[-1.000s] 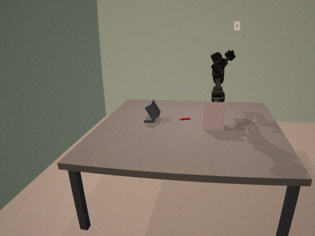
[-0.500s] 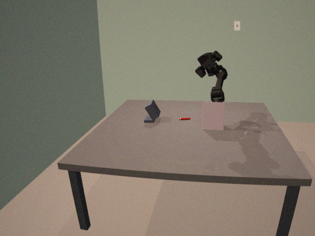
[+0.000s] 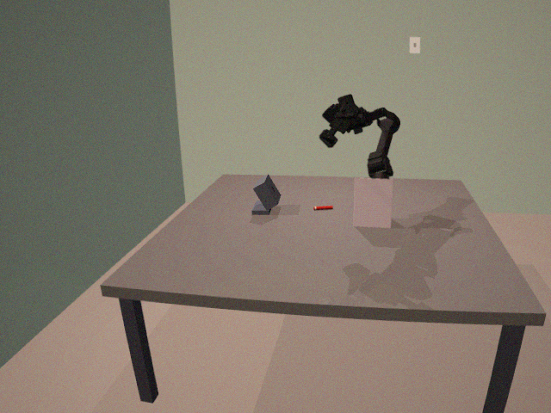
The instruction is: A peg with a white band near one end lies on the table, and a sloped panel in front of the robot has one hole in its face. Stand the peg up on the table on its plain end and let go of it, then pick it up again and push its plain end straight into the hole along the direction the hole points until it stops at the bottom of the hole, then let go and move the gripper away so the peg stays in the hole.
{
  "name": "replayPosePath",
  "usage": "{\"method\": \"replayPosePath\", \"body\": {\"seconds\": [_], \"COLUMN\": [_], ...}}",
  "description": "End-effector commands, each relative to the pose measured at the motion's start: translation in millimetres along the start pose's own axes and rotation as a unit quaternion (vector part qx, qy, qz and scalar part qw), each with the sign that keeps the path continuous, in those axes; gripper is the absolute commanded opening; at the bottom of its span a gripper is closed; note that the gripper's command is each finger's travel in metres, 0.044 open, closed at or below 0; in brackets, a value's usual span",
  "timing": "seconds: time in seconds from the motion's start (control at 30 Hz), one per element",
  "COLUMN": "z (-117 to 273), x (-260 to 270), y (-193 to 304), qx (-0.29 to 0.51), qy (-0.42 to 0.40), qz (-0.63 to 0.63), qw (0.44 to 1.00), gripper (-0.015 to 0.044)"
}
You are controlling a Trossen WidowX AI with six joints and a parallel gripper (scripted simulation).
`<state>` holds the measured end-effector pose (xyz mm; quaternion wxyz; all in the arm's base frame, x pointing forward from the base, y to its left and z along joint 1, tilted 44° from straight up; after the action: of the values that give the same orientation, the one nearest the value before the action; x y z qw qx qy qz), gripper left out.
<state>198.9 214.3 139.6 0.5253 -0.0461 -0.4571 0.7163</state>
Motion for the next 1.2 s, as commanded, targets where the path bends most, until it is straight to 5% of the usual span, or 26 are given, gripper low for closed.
{"method": "replayPosePath", "body": {"seconds": [0.0,0.57,1.17], "z": [-3,12,72], "x": [-30,-137,-236], "y": [-7,-21,-17], "qx": [0.008,0.071,0.257], "qy": [0.073,0.316,0.513], "qz": [0.001,-0.006,0.017], "qw": [0.997,0.946,0.819], "gripper": [0.044,0.044,0.044]}}
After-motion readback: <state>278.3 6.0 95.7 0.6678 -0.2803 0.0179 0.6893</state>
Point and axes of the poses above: the point midway between the two fingers, 35 mm back from their tips, its own z axis back along the fingers, its own x axis across the jaws, y = z × x, the point moved 5 cm from there along z, back along the fingers
